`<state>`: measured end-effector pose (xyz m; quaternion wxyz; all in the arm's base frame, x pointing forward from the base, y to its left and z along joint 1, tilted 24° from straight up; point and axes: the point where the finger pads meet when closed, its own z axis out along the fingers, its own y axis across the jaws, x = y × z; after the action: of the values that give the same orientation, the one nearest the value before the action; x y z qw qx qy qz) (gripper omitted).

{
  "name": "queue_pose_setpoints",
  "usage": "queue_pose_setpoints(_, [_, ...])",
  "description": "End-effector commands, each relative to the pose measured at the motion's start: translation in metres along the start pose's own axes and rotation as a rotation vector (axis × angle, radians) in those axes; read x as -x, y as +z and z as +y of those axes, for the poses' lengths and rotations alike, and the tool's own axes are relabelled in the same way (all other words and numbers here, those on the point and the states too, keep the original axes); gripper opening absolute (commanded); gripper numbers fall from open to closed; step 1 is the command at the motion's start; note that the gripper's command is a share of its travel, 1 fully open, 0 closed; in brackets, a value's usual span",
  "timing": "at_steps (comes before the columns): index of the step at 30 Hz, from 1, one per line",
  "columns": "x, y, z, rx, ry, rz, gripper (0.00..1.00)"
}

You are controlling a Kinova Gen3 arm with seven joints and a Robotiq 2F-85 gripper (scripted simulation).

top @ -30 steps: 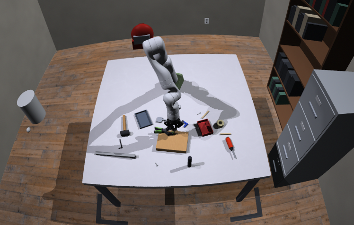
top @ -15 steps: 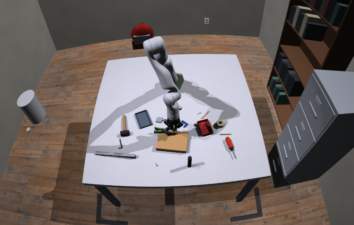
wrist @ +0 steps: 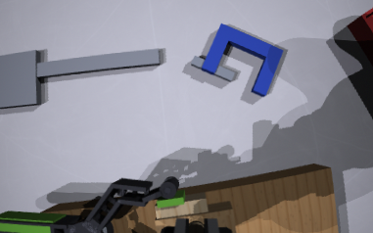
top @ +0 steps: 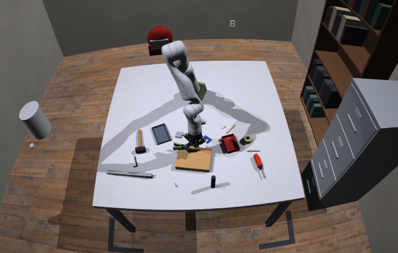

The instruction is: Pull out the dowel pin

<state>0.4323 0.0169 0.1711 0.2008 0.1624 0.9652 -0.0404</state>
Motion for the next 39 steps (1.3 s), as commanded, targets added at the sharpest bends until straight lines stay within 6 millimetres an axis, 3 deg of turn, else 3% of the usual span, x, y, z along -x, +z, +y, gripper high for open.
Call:
queue_pose_setpoints(1, [0.0006,-0.0007,0.0003,0.001,0.021,-0.003,0.1])
queue_pose_setpoints(39, [0.0006,-0.001,0.0003,0.001,0.334,-0.003,0.1])
